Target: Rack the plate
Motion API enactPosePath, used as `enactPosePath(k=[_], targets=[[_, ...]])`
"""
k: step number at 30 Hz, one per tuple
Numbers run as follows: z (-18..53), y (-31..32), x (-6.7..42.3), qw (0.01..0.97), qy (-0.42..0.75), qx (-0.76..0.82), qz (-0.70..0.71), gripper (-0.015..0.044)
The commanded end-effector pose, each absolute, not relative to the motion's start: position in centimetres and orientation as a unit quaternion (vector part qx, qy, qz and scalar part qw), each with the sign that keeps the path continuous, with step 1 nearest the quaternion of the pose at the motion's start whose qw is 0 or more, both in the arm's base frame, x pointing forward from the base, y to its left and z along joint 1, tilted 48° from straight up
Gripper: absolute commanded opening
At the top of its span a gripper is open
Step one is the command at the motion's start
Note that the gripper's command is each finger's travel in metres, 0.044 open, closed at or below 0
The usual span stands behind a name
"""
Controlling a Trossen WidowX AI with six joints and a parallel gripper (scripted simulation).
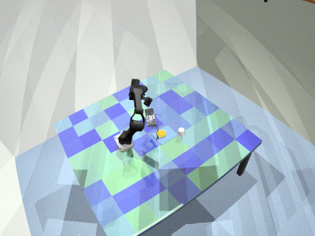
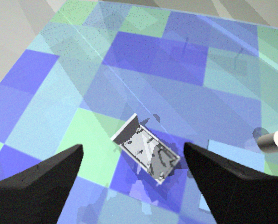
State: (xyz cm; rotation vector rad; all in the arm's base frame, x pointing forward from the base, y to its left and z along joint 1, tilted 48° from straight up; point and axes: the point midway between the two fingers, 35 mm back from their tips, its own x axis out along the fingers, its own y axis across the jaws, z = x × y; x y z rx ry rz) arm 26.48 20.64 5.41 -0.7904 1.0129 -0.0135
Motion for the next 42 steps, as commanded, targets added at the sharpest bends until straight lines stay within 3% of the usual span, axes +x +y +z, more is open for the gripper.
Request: enactPosePath(k=[1, 17, 23, 30, 42], targets=[[7.3, 17.4, 27.8, 0.78, 0.512, -0.353, -0.064, 0.04], [15.1, 5.6, 28.6, 0.674, 0.631, -0.294, -0.247, 0.04], [14.4, 4.7, 28.7, 0.672, 0.633, -0.292, -0.251, 0.04], [8.8, -3.5, 28.4, 0.651, 0.642, -0.282, -0.29, 0.04], [7.7, -4.1, 28.4, 0.651, 0.643, -0.282, -0.29, 0.04]])
